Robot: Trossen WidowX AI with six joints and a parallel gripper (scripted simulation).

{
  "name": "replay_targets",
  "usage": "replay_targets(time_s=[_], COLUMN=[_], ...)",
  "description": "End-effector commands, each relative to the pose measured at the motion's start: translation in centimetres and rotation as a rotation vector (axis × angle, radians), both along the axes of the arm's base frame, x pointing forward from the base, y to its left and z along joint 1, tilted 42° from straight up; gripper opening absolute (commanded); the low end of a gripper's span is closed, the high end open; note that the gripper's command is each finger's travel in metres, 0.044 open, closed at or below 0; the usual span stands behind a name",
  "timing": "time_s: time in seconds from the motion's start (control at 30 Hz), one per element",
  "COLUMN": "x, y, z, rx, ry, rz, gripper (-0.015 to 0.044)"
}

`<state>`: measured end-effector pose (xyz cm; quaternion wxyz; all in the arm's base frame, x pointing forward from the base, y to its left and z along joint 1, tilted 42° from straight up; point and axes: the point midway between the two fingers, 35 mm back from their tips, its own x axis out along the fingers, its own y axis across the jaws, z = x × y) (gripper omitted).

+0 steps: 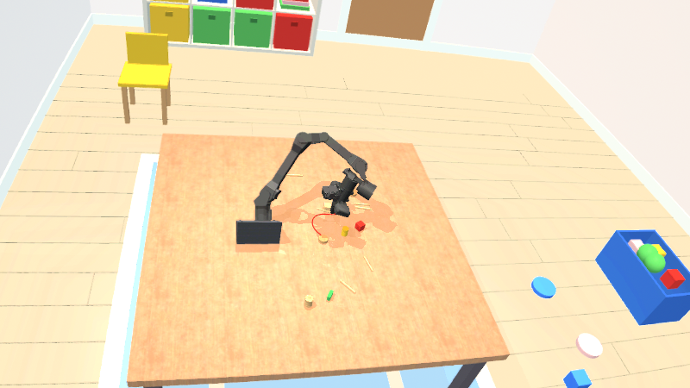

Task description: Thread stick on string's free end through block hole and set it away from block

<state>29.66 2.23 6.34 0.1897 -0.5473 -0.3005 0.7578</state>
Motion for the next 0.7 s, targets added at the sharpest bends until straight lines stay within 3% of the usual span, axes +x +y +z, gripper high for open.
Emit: replay_targets(time_s=[0.0, 0.67], x=[0.8, 3.3], y=[0.0, 0.2], z=[0.1, 0.3], rx=[-0.002, -0.009], ry=[-0.012, -0.042], rz=[-0.012, -0.038], gripper=[0.0, 0.0])
